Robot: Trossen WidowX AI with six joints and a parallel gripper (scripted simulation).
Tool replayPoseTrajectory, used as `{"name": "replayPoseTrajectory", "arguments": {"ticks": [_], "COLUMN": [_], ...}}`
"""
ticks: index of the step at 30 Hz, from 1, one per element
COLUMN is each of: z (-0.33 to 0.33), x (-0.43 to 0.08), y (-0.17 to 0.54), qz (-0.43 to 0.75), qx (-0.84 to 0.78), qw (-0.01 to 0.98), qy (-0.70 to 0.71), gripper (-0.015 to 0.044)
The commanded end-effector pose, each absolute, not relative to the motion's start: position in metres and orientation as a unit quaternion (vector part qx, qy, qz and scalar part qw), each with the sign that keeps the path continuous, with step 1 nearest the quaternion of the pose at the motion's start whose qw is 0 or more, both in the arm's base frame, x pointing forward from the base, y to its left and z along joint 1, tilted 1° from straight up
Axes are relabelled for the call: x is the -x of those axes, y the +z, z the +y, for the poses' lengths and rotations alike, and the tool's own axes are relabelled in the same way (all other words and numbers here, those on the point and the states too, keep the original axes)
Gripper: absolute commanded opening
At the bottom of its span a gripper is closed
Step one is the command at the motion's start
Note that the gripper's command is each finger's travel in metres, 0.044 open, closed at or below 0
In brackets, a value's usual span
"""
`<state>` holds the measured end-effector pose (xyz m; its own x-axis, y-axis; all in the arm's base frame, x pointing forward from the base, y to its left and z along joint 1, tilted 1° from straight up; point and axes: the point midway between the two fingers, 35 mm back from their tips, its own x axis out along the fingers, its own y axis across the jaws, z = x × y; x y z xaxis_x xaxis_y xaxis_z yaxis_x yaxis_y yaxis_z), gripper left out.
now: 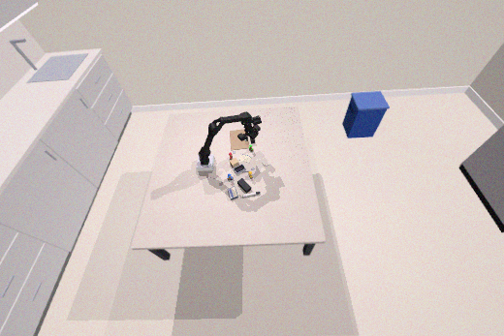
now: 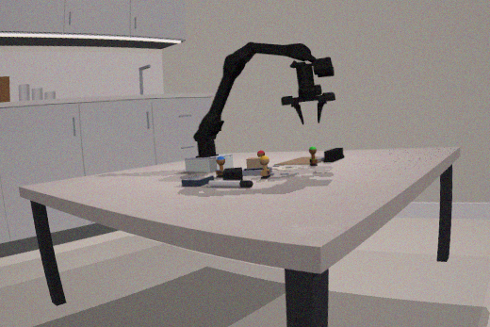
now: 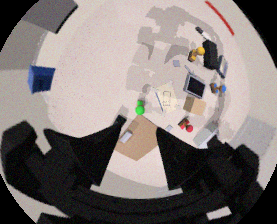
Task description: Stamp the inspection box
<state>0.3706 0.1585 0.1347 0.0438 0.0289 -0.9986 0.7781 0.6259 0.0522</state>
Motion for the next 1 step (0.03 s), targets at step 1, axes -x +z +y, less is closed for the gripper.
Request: {"name": "replayPoseTrajectory", "arguments": {"ticks": [1], "z": [0.1585], "x": [-0.3706], "y": [0.1347], "qz": [0.628], "qx": [-0.321], "qw": [0.647], "qy": [-0.289], "gripper": [0.0253]}}
